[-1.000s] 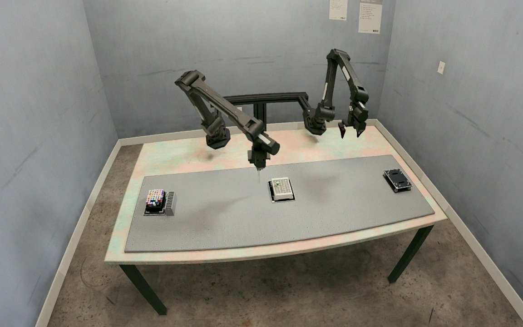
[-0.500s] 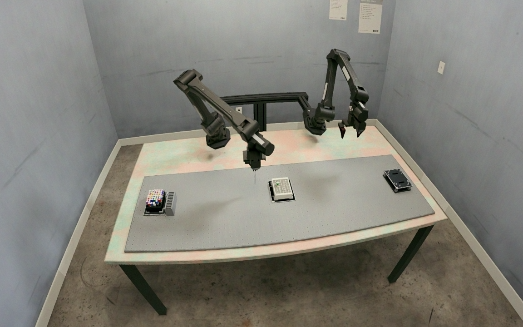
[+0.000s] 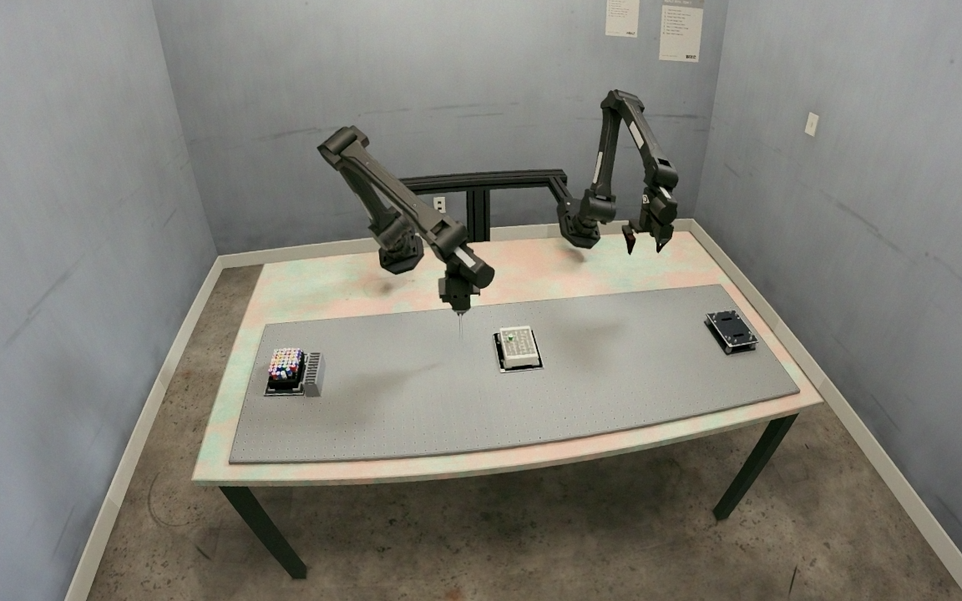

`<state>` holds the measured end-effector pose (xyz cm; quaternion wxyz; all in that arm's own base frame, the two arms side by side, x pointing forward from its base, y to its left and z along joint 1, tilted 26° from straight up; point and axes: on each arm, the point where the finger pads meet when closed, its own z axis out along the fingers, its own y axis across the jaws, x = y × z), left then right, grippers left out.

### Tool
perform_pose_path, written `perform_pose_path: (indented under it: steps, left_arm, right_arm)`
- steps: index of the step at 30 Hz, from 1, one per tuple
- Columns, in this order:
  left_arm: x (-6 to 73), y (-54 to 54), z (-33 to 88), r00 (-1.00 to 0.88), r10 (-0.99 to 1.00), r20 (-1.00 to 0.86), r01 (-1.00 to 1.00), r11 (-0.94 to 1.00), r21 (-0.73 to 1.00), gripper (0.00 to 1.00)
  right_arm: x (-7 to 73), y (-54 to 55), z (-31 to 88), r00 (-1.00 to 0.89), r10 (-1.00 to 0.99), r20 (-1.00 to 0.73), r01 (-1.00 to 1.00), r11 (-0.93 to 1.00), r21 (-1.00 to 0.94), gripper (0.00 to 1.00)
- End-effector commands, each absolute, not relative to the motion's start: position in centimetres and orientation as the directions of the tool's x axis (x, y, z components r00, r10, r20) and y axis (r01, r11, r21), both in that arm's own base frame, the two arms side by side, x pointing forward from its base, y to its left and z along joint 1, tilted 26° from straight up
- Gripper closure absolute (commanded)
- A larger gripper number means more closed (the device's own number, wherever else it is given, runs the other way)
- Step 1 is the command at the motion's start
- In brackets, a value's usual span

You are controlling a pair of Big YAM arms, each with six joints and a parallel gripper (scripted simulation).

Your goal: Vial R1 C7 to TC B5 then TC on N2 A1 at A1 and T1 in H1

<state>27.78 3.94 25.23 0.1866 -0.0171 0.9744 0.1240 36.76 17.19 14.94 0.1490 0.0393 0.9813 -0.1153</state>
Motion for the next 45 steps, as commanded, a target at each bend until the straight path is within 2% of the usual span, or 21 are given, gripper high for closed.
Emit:
perform_pose_path:
  steps: [1,45]
  left_arm:
    - [28.2,4.0,26.8,-0.916,0.026,-0.401,-0.075,0.969,0.234,0.00]
    - [28.2,4.0,26.8,-0.916,0.026,-0.401,-0.075,0.969,0.234,0.00]
  right_arm:
    - [37.5,16.7,16.8,-0.942,0.044,-0.334,0.112,0.976,-0.186,0.93]
    - [37.2,10.4,18.5,-0.945,0.041,-0.325,0.110,0.974,-0.197,0.93]
